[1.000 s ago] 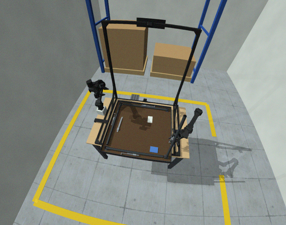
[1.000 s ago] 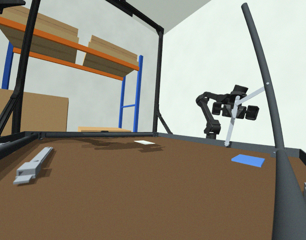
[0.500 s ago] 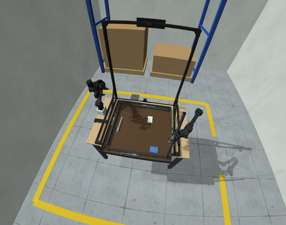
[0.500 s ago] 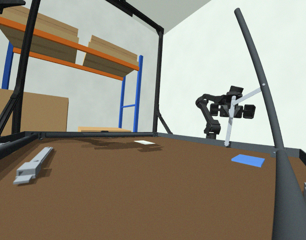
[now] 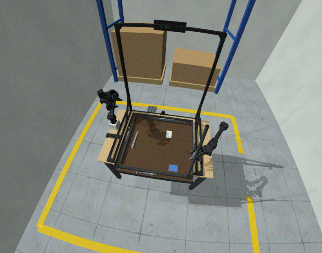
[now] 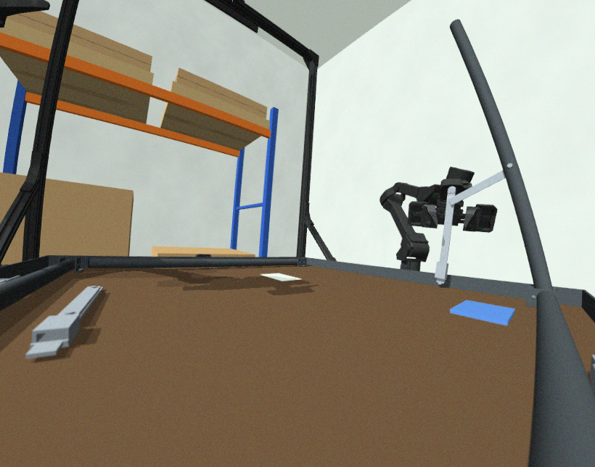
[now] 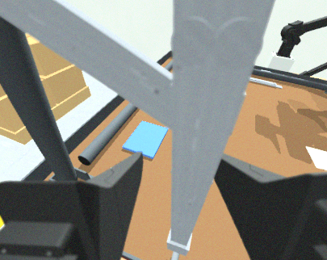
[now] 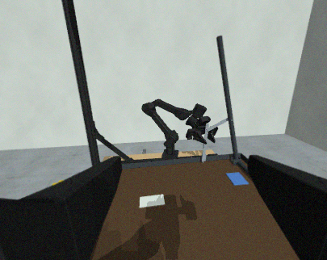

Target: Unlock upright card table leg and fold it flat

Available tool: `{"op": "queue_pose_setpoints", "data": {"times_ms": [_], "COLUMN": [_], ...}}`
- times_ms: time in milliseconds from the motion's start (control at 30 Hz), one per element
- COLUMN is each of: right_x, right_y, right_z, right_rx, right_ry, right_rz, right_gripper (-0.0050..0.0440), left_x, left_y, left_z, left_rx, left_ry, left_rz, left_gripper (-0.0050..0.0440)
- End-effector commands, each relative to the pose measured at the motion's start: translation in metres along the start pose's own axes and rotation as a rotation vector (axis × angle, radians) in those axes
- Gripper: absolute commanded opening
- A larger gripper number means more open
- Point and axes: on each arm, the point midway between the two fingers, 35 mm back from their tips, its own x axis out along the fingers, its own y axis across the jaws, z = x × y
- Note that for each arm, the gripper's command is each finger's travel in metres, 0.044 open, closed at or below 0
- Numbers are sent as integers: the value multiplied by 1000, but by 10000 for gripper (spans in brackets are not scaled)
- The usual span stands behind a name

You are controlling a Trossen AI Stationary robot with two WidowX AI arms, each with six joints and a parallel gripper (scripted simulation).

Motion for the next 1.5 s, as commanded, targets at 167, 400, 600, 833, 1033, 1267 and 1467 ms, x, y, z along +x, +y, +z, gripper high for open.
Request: {"op": "queue_pose_setpoints", "data": {"times_ms": [167,400,600,833,1033,1267,1467], "right_x": [0,0,0,0,0,0,0], "right_y": [0,0,0,0,0,0,0], "right_z": [0,0,0,0,0,0,0], "right_rx": [-3,-3,-3,-3,-3,-3,-3], "right_ry": [0,0,0,0,0,0,0], "right_rz": [2,2,2,2,2,2,2], "right_gripper": [400,400,400,400,400,400,400], "left_x": [-29,-31,-53,-69,-80,-78,-82], "left_y": [-1,0,8,14,18,19,18], "left_z": [1,0,-10,-16,-21,-25,-25], "left_rx": [5,5,5,5,5,-167,-287], "left_ry": [-6,-5,-5,-4,-5,72,121], "left_rz": [1,1,1,1,1,-53,-108], "left_gripper": [290,290,290,290,290,290,290]}}
